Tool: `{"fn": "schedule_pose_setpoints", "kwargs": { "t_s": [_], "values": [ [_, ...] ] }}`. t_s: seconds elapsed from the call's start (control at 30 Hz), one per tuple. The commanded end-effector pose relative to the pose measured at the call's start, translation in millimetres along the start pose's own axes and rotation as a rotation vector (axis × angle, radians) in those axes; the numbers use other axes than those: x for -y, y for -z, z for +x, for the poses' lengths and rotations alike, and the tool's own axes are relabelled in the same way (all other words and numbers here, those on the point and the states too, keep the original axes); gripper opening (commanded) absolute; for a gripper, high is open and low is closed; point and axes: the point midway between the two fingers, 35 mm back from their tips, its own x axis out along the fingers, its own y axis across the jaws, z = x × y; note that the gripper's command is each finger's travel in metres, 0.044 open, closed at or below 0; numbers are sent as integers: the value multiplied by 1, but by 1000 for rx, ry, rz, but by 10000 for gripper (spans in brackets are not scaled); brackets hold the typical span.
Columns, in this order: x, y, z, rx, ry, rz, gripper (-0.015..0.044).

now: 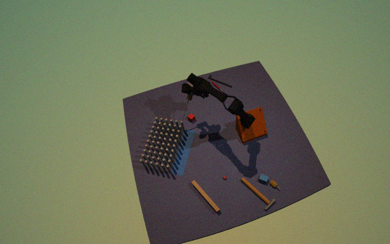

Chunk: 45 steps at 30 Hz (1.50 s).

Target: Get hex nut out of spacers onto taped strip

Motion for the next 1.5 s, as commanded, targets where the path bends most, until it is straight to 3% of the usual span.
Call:
{"fn": "schedule_pose_setpoints", "kwargs": {
  "t_s": [0.0, 1.47],
  "values": [
    [-5, 9, -6, 14, -3, -147, 0],
    [-25, 147, -57, 1, 36, -1668, 0]
  ]
}}
